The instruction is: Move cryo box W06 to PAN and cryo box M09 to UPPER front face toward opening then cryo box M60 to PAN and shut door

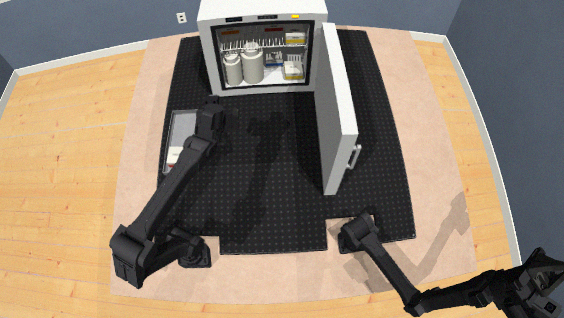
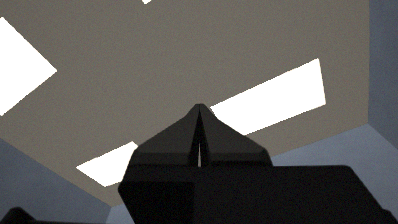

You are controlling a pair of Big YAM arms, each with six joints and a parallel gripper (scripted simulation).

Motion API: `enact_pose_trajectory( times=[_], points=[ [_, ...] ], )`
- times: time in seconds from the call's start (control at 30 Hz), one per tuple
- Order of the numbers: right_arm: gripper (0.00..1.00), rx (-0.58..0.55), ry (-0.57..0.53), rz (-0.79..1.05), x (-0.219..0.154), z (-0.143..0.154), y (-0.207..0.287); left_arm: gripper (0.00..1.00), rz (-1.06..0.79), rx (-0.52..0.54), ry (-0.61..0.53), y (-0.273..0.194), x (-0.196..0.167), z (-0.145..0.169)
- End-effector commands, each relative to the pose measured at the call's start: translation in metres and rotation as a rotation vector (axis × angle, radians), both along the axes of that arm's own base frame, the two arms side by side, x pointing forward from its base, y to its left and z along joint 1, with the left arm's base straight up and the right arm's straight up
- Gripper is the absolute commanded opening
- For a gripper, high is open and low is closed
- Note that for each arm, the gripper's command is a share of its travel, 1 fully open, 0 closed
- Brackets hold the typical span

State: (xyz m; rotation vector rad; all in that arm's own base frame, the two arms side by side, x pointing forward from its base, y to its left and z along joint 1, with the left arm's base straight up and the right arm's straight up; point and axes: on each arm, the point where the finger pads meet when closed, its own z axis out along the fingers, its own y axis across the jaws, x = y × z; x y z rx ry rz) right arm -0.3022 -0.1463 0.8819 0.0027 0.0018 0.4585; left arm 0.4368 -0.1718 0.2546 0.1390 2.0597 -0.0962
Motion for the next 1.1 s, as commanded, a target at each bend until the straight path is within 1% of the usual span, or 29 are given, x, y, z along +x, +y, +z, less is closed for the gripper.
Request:
enact_pose_trajectory(
  times=[0.0,0.03,0.13,0.2,0.23,0.3,0.33,0.57,0.6,0.63,0.67,0.77,0.9,0.97,1.0,1.07],
  points=[
    [0.00,-0.016,0.026,-0.011,0.013,0.003,0.007,1.00,-0.016,-0.006,-0.039,-0.017,0.011,-0.006],
    [0.00,-0.016,0.026,-0.011,0.013,0.003,0.007,1.00,-0.010,-0.049,-0.094,-0.029,0.027,0.032],
    [0.00,-0.016,0.026,-0.011,0.013,0.003,0.007,1.00,-0.008,-0.054,-0.092,-0.042,0.034,0.034],
    [0.00,-0.016,0.026,-0.011,0.013,0.003,0.007,1.00,-0.008,-0.054,-0.092,-0.042,0.034,0.034],
    [0.00,-0.016,0.026,-0.011,0.013,0.003,0.007,1.00,-0.030,-0.007,-0.070,-0.039,0.024,-0.002],
    [0.00,-0.016,0.026,-0.011,0.013,0.003,0.007,1.00,-0.040,-0.017,-0.105,-0.048,0.031,0.004],
    [0.00,-0.016,0.026,-0.011,0.013,0.003,0.007,1.00,-0.039,-0.045,-0.152,-0.059,0.044,0.037],
    [0.00,-0.016,0.026,-0.011,0.013,0.003,0.007,1.00,-0.030,-0.068,-0.147,-0.090,0.061,0.042],
    [0.00,-0.016,0.026,-0.011,0.013,0.003,0.007,1.00,-0.050,-0.053,-0.181,-0.094,0.064,0.042],
    [0.00,-0.016,0.026,-0.011,0.013,0.003,0.007,1.00,-0.066,-0.024,-0.154,-0.090,0.053,0.007],
    [0.00,-0.016,0.026,-0.011,0.013,0.003,0.007,1.00,-0.060,-0.057,-0.208,-0.102,0.068,0.044],
    [0.00,-0.016,0.026,-0.011,0.013,0.003,0.007,1.00,-0.060,-0.058,-0.208,-0.107,0.071,0.044],
    [0.00,-0.016,0.026,-0.011,0.013,0.003,0.007,1.00,-0.060,-0.060,-0.207,-0.124,0.081,0.047],
    [0.00,-0.016,0.026,-0.011,0.013,0.003,0.007,1.00,-0.056,-0.057,-0.183,-0.131,0.084,0.043],
    [0.00,-0.016,0.026,-0.011,0.013,0.003,0.007,1.00,-0.074,-0.065,-0.237,-0.137,0.088,0.049],
    [0.00,-0.016,0.026,-0.011,0.013,0.003,0.007,1.00,-0.085,-0.070,-0.264,-0.145,0.093,0.051]
  ],
)
